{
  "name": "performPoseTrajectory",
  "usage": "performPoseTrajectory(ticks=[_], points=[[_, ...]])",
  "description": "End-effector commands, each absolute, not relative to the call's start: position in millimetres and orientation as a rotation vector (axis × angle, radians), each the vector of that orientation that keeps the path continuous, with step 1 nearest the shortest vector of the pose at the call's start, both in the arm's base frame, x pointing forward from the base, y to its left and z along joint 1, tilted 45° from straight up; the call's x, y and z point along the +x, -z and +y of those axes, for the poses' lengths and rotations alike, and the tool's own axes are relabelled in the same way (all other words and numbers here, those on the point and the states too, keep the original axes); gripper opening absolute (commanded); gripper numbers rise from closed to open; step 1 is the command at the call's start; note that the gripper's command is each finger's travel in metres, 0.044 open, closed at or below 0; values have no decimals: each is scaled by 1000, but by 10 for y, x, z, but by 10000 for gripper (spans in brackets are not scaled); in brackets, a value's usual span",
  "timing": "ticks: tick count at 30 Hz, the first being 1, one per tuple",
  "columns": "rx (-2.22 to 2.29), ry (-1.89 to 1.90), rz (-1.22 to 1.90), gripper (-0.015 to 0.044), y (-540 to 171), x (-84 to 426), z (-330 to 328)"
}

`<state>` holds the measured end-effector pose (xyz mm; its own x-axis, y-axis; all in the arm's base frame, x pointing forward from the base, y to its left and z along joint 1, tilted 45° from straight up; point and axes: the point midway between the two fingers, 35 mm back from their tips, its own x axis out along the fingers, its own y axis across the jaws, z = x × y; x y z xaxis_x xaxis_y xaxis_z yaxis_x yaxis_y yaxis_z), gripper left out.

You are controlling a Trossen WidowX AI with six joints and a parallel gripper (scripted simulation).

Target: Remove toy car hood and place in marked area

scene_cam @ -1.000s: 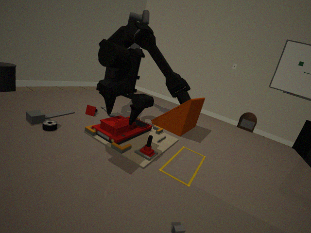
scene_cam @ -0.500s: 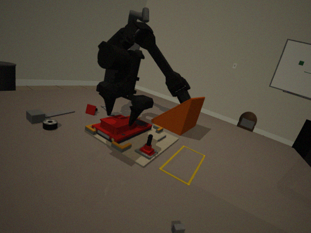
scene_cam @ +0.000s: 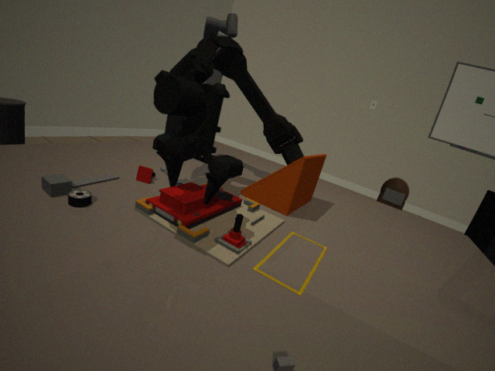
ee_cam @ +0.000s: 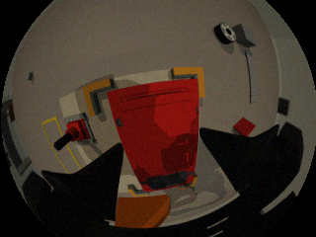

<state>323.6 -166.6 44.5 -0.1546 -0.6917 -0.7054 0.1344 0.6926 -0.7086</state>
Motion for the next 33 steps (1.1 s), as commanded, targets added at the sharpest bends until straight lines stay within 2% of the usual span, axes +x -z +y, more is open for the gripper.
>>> performPoseTrajectory(ticks=[1,13,17,26,33], points=[[-475,770,1573,440,-428,3225,-1689],[-475,771,1573,440,-386,3214,-1731],[-471,771,1570,335,-400,3225,-1711],[-471,771,1570,275,-400,3225,-1711],[-470,770,1570,91,-419,3231,-1691]])
